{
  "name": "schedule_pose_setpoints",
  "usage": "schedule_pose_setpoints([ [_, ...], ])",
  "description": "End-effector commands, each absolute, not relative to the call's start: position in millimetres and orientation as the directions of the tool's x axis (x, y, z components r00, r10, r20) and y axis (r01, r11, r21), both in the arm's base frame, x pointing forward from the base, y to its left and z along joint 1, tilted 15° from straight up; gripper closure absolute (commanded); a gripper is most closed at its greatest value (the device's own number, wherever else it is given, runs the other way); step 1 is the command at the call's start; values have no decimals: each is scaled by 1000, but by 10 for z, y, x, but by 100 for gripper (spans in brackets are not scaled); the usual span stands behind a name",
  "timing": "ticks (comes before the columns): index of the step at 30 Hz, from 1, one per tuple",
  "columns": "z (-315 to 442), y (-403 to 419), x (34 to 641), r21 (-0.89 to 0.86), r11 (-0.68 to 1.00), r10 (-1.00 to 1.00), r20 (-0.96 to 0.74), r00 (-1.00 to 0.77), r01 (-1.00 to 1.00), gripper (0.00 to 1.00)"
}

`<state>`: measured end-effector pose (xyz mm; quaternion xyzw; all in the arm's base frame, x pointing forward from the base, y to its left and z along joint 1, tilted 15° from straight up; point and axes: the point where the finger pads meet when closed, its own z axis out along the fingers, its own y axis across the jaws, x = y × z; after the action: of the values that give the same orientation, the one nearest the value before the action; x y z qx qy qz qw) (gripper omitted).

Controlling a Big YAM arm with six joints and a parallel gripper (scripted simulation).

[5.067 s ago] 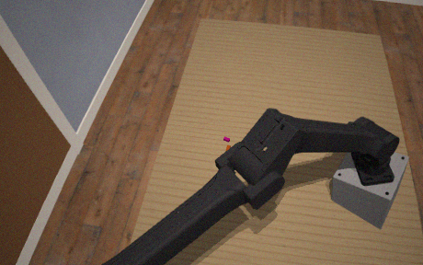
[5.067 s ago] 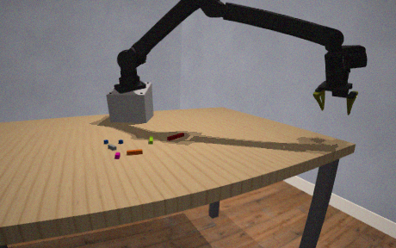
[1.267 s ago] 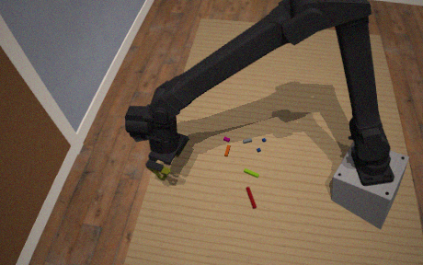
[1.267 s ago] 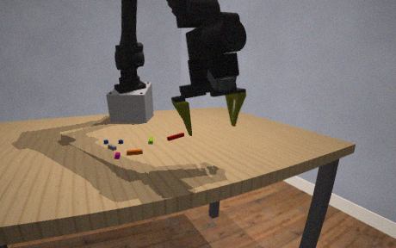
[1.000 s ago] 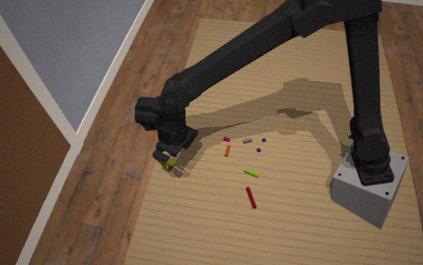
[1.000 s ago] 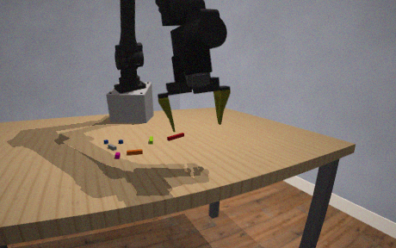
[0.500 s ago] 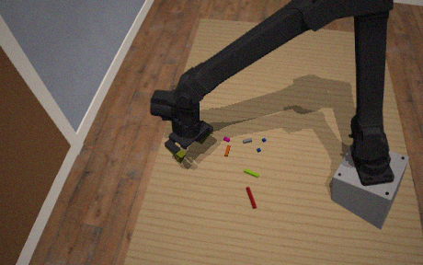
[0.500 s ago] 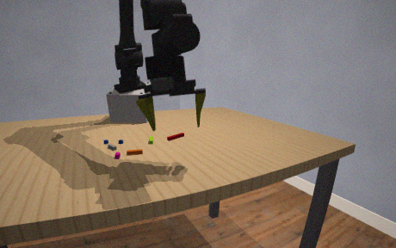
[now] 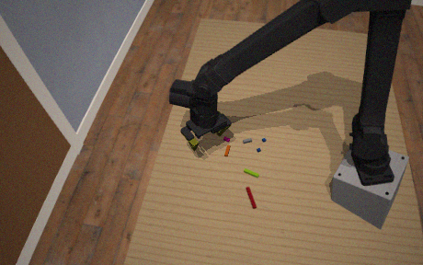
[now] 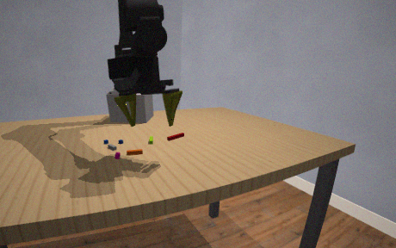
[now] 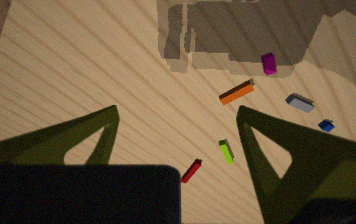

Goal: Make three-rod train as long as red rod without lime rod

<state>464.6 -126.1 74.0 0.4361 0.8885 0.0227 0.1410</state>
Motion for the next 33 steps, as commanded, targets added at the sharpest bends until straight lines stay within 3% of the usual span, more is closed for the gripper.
schedule_pose_setpoints([
  [1, 663, -1330, 4607, 162, 574, 814, -215, -539, 802, 0],
  [2, 810, -1451, 4457, 204, 498, 860, -242, -450, 843, 0],
  [16, 722, -1605, 4085, 224, 345, 930, -216, -298, 912, 0],
  [17, 681, -1667, 3921, 233, 272, 952, -206, -226, 934, 0],
  [20, 531, -1647, 3879, 200, 268, 956, -180, -234, 942, 0],
  [21, 640, -1714, 3766, 240, 204, 968, -196, -158, 949, 0],
  [33, 501, -1816, 3283, 259, -13, 985, -162, 56, 966, 0],
])
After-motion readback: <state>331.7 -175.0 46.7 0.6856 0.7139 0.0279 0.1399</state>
